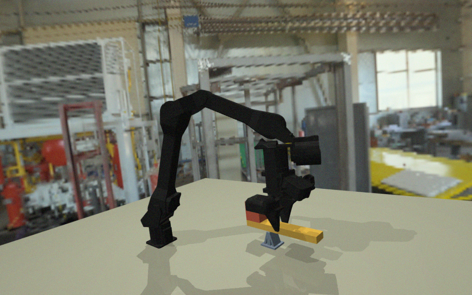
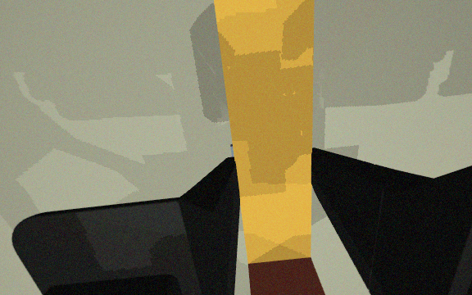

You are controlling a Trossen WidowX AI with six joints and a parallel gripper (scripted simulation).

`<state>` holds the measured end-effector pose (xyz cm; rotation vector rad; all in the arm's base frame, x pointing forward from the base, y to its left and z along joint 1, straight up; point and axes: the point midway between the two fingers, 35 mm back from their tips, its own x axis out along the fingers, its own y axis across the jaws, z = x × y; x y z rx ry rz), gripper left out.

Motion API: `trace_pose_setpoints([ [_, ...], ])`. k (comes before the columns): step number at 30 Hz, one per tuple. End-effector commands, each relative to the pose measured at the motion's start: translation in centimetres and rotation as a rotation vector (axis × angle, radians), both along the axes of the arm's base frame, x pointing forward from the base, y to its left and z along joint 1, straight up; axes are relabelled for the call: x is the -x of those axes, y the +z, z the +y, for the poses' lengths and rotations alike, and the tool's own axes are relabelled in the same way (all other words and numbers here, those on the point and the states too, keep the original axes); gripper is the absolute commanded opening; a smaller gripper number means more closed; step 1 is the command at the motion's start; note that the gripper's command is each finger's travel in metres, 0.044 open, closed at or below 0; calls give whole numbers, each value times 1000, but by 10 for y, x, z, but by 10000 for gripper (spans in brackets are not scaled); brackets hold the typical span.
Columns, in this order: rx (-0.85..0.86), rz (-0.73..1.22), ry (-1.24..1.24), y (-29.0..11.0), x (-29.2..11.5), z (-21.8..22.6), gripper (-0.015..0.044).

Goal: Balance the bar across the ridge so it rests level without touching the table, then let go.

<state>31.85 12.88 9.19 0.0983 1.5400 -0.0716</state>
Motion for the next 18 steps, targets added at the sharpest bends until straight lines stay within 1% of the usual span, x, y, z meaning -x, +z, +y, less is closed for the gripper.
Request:
trace_pose_setpoints([
  [1, 4, 2, 1, -3, 0, 0, 0],
  [18, 0, 0, 0, 0, 0, 0, 0],
])
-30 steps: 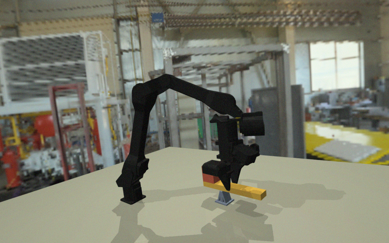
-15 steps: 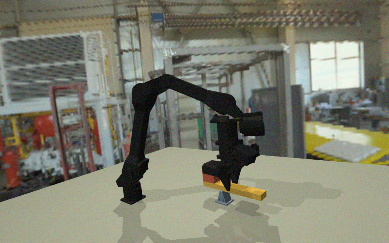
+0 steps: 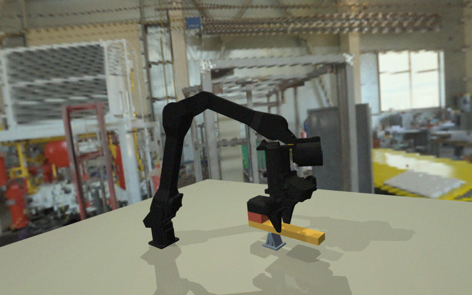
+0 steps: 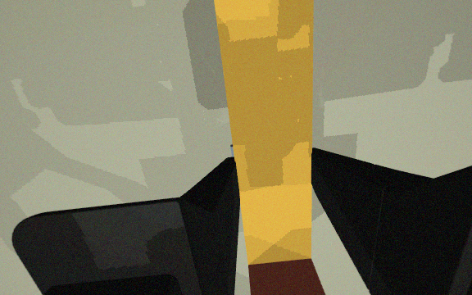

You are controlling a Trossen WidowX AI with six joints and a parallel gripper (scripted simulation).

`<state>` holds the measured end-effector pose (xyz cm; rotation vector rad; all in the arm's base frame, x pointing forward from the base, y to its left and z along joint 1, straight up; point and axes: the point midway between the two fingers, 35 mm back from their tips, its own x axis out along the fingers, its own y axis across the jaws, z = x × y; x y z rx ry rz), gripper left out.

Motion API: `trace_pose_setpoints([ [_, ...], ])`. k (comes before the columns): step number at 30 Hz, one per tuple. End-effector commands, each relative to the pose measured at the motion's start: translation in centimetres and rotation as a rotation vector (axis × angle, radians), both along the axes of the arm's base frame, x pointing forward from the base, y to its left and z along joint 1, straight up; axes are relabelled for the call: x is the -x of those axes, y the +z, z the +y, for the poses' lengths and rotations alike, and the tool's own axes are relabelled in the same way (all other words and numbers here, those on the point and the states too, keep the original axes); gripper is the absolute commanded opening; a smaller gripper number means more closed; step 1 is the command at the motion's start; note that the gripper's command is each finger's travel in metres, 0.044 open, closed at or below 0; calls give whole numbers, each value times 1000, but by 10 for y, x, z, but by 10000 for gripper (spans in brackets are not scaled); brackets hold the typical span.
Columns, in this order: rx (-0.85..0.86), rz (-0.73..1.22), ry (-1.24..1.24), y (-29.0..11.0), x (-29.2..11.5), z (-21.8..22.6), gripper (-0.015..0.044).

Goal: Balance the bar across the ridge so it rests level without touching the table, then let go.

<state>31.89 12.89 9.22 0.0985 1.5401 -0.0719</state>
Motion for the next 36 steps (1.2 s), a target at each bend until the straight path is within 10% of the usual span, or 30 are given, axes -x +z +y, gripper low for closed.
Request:
trace_pose_setpoints([
  [1, 0, 0, 0, 0, 0, 0, 0],
  [29, 0, 0, 0, 0, 0, 0, 0],
  [36, 0, 0, 0, 0, 0, 0, 167],
])
